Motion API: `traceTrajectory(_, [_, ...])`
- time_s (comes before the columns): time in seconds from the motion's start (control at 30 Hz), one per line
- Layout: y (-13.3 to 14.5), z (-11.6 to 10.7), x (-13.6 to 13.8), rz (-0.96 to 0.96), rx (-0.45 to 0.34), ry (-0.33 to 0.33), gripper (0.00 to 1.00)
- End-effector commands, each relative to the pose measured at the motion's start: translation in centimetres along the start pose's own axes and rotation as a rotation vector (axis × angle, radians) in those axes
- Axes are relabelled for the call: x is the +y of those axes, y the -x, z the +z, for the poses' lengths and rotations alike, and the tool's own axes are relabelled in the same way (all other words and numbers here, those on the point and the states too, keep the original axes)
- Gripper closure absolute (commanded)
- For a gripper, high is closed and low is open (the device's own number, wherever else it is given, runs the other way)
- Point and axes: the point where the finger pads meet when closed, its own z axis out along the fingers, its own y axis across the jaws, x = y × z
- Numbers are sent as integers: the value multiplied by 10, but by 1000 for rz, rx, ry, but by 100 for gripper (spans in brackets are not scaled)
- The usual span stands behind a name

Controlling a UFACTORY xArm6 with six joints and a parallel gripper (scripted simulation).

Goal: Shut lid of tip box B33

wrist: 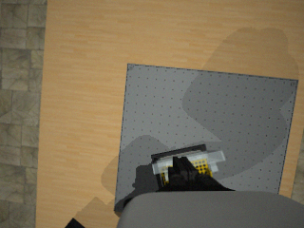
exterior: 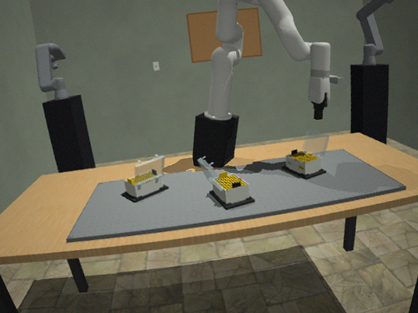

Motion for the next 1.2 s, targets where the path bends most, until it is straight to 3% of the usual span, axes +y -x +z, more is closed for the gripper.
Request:
traceTrajectory(0.0, [-8,-1,3,-45,14,12,100])
traceTrajectory(0.2, [-37,-4,11,-219,50,59,100])
traceTrajectory(0.8, [-37,-4,11,-219,50,59,100])
traceTrajectory(1.17, [-38,11,12,-219,50,59,100])
